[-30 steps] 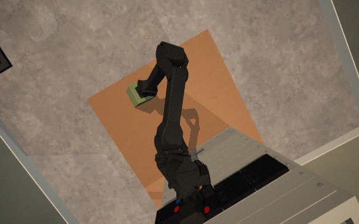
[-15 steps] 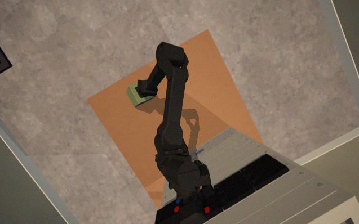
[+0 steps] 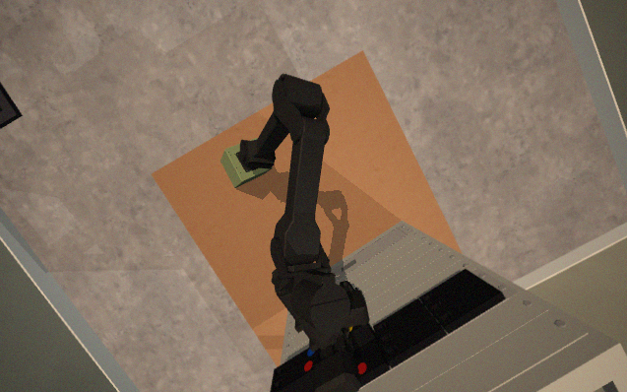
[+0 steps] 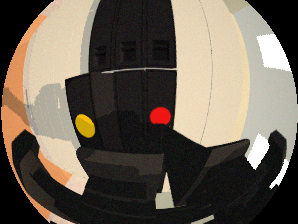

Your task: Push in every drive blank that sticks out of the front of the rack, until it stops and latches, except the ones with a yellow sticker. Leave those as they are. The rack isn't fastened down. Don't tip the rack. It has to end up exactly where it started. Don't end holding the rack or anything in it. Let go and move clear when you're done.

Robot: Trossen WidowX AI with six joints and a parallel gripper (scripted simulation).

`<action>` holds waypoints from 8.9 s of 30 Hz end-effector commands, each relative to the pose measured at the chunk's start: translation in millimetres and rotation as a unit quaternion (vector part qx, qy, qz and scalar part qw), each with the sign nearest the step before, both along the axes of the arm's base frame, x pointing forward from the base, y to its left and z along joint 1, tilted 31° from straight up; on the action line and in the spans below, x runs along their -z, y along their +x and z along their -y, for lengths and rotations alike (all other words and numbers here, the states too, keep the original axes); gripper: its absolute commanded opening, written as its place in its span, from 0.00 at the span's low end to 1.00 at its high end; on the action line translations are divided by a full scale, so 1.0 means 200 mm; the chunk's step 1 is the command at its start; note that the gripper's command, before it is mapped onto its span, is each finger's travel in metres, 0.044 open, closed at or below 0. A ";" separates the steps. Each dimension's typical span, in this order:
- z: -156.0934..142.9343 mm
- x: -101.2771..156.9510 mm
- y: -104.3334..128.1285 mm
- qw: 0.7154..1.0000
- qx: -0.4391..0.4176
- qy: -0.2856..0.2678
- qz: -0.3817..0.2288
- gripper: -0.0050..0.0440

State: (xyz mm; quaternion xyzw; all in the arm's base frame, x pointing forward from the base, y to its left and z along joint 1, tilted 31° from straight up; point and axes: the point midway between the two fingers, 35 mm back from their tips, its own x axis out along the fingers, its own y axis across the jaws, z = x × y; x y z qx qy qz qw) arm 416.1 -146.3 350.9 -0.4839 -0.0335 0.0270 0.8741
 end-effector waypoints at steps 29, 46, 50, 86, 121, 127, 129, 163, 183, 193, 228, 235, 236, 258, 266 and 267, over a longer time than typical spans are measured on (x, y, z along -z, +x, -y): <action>-0.01 -0.10 0.01 1.000 0.002 -0.013 0.020 0.10; -0.01 -0.10 0.01 1.000 0.002 -0.013 0.020 0.10; -0.01 -0.10 -0.01 1.000 0.002 -0.013 0.020 0.10; 0.18 0.23 -0.38 1.000 0.002 -0.013 0.020 0.10; 0.34 0.53 -0.19 1.000 0.002 -0.013 0.020 0.10; 0.34 0.53 -0.19 1.000 0.002 -0.013 0.020 0.10; 0.34 0.53 -0.19 1.000 0.002 -0.013 0.020 0.10; 0.34 0.49 -0.10 1.000 0.002 -0.013 0.020 0.10; 0.34 0.48 -0.04 1.000 0.002 -0.013 0.020 0.10; 0.34 0.48 -0.04 1.000 0.002 -0.013 0.020 0.10; 0.34 0.47 0.01 1.000 0.002 -0.013 0.020 0.10; 0.34 0.47 0.01 1.000 0.002 -0.013 0.020 0.10; 0.34 0.47 0.01 1.000 0.002 -0.013 0.020 0.10; 0.34 0.47 0.01 1.000 0.002 -0.013 0.020 0.10; 0.34 0.46 0.02 1.000 0.002 -0.013 0.020 0.10; 0.34 0.46 0.02 1.000 0.002 -0.013 0.020 0.10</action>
